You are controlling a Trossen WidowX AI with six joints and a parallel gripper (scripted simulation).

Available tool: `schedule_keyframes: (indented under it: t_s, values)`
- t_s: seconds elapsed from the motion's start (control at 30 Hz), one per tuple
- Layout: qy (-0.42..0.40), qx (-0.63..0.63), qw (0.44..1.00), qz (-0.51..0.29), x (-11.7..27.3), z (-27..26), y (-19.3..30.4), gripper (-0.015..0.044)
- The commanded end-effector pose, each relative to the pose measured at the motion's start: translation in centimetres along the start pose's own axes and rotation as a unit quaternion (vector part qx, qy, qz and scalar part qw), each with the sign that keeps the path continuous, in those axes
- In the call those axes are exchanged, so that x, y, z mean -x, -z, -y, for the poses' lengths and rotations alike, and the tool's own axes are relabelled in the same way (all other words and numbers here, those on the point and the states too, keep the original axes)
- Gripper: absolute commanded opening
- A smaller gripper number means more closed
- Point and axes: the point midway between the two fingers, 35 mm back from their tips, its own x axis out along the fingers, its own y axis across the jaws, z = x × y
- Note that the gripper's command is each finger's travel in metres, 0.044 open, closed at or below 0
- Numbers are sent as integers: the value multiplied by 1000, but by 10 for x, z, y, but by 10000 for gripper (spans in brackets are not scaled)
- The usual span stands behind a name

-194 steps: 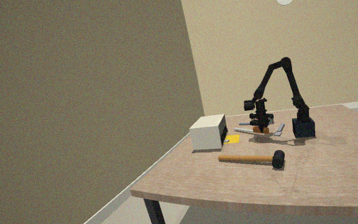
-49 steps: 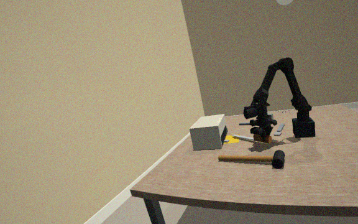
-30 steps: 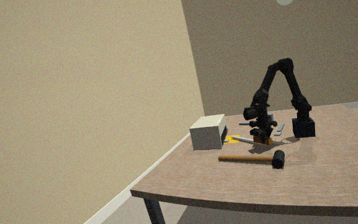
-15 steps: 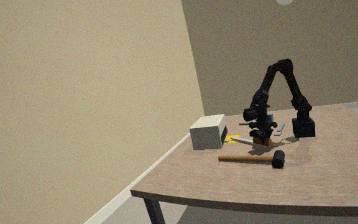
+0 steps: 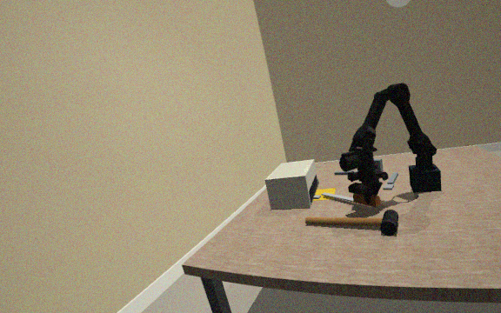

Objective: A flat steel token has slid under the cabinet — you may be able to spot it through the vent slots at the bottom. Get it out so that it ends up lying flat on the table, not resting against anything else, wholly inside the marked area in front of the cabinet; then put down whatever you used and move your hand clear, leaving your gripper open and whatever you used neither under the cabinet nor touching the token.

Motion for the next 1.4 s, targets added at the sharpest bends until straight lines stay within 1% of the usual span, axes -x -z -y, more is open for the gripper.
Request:
schedule_keyframes:
  t_s: [0.0,1.37]
  values:
    - [-6,-1,1000,5,3,-9,1,0]
    - [-7,-1,1000,4,4,-46,20,0]
